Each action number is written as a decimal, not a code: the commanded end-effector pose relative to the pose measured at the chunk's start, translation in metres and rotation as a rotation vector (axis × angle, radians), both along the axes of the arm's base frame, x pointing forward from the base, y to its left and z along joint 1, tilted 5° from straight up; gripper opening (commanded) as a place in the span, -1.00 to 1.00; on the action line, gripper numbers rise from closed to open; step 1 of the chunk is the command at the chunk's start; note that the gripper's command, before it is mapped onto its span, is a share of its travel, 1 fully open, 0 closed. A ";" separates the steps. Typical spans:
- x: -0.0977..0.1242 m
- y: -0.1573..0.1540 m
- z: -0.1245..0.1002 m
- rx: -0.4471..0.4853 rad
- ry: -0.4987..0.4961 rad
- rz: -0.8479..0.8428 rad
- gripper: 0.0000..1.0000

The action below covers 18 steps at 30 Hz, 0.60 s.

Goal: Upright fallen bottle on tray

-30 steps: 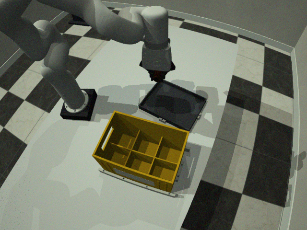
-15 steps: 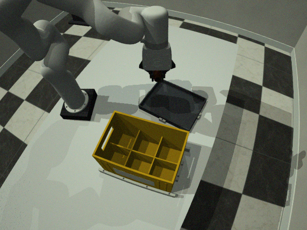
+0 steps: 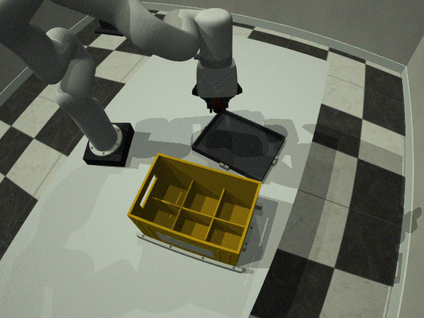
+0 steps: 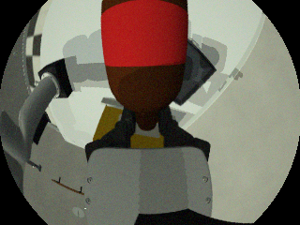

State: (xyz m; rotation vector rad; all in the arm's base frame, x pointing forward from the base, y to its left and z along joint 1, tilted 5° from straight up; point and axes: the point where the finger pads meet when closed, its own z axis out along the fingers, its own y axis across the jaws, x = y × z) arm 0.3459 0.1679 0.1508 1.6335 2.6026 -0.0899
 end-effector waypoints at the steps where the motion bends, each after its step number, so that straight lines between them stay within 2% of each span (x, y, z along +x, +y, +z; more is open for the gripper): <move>1: 0.001 0.001 0.002 0.002 -0.004 0.000 -1.00; 9: 0.001 0.001 0.002 0.002 -0.002 0.023 -1.00; 18: 0.001 0.001 0.002 -0.002 0.009 0.147 -1.00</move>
